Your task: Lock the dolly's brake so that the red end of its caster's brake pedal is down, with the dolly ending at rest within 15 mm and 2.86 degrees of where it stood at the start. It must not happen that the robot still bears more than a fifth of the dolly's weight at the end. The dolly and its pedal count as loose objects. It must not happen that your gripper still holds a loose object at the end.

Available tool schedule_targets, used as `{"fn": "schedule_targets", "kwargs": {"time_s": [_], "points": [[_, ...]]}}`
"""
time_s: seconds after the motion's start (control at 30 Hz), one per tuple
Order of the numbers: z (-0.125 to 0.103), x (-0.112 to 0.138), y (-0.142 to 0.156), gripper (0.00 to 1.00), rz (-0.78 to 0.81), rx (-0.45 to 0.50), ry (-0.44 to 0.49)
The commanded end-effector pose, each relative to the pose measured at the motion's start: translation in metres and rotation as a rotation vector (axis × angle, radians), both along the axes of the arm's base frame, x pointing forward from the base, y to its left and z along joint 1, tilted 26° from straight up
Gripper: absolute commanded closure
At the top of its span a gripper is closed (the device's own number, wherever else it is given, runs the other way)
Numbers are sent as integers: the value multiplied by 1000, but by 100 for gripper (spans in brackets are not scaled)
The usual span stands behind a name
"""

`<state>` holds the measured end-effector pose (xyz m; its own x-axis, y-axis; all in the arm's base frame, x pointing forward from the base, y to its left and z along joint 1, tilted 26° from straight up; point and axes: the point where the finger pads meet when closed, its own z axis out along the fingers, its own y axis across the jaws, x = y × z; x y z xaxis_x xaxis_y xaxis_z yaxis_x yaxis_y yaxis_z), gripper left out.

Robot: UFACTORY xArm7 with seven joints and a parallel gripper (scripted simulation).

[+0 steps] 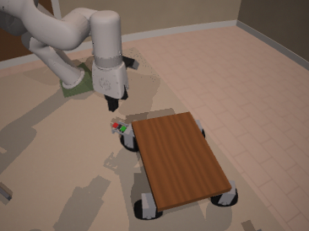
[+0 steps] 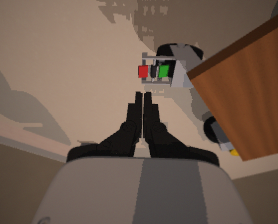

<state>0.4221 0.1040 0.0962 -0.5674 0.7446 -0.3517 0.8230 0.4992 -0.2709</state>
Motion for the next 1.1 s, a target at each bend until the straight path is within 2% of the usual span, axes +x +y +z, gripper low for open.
{"fn": "schedule_targets", "kwargs": {"time_s": [0.0,0.4,1.07], "points": [[1,1,1,100,3,2,-3],[-6,1,-2,100,12,2,2],[-38,0,-19,100,12,2,2]]}}
